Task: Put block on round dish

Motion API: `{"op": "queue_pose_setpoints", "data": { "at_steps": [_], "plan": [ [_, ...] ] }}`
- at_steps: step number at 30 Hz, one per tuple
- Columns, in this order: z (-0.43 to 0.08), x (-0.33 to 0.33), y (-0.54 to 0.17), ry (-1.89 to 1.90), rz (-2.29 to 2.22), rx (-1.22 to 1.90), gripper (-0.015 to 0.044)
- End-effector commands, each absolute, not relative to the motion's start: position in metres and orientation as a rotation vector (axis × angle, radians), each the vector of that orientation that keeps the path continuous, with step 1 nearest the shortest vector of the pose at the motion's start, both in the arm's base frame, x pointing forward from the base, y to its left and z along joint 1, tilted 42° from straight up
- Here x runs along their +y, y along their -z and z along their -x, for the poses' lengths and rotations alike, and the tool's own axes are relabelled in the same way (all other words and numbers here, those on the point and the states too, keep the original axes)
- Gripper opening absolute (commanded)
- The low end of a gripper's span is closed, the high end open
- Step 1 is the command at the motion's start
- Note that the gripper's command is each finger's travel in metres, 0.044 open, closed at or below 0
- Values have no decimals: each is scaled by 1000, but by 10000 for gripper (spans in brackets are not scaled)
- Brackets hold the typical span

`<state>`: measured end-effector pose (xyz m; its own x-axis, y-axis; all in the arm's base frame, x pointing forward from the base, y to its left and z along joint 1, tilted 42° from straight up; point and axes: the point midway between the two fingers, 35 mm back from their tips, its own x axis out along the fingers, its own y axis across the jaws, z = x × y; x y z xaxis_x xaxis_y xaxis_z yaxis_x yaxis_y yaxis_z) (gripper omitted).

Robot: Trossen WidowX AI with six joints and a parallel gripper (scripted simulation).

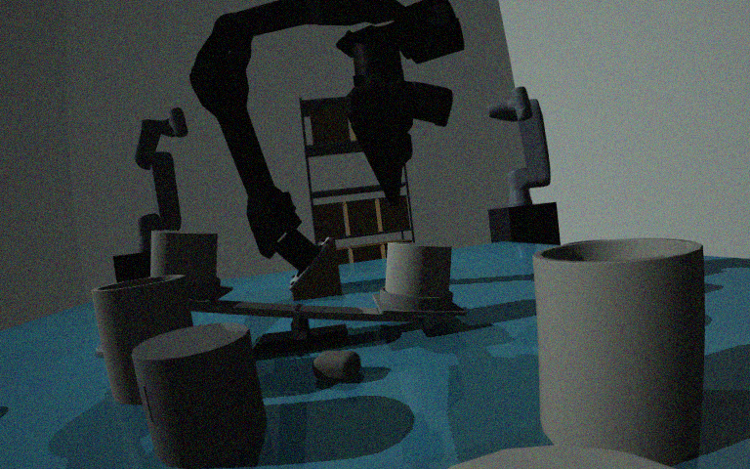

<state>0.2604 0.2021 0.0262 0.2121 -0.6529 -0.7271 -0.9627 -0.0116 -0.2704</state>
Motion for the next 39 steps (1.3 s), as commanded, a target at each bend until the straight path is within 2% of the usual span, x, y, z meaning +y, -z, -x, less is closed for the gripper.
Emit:
{"op": "queue_pose_setpoints", "data": {
  "at_steps": [1, 5, 39],
  "plan": [
    [-271, 203, -12, -653, 1788, 1551, 440],
    [-278, 203, -3, -740, 1818, 1568, 440],
    [-286, 170, 36, -738, 1819, 1567, 440]
  ]
}}
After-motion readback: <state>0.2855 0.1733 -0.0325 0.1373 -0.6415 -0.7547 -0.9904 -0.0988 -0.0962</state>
